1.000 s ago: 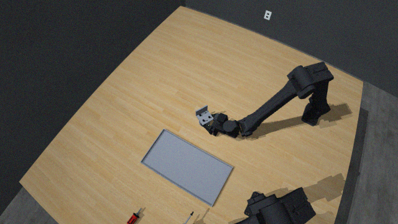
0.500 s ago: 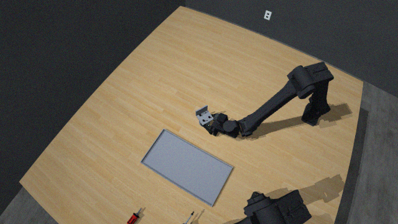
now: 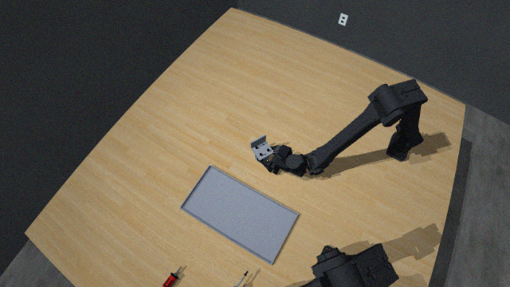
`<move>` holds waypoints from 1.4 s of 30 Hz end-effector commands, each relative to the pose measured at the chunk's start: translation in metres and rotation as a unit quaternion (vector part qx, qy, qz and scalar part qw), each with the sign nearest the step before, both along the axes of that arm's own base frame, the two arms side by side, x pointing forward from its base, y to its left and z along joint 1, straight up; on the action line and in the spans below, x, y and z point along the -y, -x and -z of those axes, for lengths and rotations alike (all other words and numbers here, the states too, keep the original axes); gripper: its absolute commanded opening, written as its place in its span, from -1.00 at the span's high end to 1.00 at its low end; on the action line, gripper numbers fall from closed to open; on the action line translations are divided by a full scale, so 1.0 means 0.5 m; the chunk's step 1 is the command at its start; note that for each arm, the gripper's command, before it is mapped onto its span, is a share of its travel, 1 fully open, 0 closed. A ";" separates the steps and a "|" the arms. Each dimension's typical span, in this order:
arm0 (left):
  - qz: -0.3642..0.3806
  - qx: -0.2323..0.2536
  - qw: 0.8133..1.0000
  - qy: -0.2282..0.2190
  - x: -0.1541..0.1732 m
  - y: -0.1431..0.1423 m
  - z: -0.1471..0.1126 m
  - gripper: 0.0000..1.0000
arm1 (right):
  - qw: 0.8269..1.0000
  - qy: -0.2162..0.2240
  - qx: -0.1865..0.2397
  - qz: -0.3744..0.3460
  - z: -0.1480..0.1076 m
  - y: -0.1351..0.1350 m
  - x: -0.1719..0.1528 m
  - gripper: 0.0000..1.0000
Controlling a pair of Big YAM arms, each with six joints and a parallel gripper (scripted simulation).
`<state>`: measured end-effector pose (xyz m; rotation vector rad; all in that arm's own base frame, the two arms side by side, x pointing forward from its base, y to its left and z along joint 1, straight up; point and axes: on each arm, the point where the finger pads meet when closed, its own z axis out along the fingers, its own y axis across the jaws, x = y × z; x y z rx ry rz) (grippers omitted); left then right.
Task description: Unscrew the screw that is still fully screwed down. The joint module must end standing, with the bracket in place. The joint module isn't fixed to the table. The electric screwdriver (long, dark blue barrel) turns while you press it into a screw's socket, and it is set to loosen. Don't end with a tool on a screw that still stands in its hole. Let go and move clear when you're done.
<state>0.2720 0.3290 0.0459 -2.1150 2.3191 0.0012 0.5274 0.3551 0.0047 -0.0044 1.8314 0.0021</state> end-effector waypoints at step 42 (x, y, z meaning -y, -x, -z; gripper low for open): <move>-0.005 0.006 1.000 -0.006 -0.008 -0.012 0.038 0.17 | 1.000 -0.006 0.005 -0.001 0.001 -0.019 -0.016 -0.17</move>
